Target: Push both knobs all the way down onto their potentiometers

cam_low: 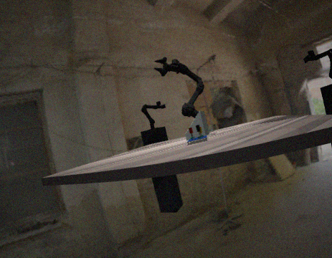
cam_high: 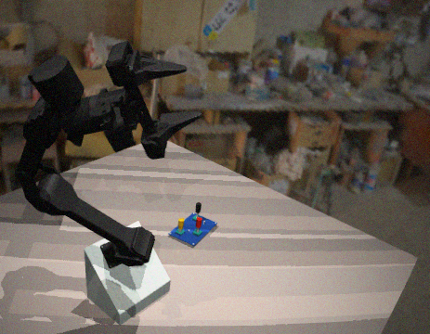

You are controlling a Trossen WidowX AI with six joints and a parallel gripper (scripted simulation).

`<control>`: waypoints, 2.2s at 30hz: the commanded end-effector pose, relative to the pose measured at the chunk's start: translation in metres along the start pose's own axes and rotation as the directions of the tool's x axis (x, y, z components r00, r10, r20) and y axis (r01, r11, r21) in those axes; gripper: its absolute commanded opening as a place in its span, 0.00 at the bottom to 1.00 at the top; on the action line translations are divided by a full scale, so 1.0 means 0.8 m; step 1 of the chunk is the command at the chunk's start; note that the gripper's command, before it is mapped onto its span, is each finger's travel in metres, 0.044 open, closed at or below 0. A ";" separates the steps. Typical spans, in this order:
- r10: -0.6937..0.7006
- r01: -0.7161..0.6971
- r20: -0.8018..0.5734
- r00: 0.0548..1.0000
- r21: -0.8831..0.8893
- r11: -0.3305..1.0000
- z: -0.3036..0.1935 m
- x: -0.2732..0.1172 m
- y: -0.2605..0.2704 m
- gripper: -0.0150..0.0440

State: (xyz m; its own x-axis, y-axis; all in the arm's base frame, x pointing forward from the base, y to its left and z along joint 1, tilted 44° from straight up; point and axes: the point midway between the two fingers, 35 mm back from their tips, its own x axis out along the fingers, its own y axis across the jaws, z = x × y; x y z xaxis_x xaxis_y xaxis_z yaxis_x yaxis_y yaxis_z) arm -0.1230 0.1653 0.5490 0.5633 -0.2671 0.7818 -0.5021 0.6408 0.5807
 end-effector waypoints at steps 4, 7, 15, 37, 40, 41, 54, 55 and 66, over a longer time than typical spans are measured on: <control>-0.070 0.070 -0.014 0.997 0.026 0.997 0.008 0.032 -0.026 0.75; -0.152 0.154 -0.034 0.988 0.054 0.987 0.015 0.067 -0.059 0.62; -0.348 0.357 -0.089 0.933 0.115 0.927 0.036 0.141 -0.151 0.26; -0.760 0.821 -0.345 0.551 0.060 0.568 -0.055 0.251 -0.428 0.25; -0.794 0.860 -0.372 0.480 0.023 0.509 -0.079 0.253 -0.462 0.25; -0.800 0.868 -0.383 0.463 0.014 0.496 -0.088 0.253 -0.473 0.25; -0.854 0.933 -0.500 0.142 -0.220 0.284 -0.221 0.213 -0.591 0.25; -0.855 0.932 -0.507 0.113 -0.245 0.269 -0.232 0.207 -0.598 0.25; -0.875 0.863 -0.458 -0.156 -0.494 0.104 -0.329 0.129 -0.660 0.25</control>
State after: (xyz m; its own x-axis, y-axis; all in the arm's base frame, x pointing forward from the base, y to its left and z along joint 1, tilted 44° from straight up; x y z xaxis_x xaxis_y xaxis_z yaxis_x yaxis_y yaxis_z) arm 0.3675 -0.0203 0.2892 0.7054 -0.1814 -0.6852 0.7087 0.1623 0.6866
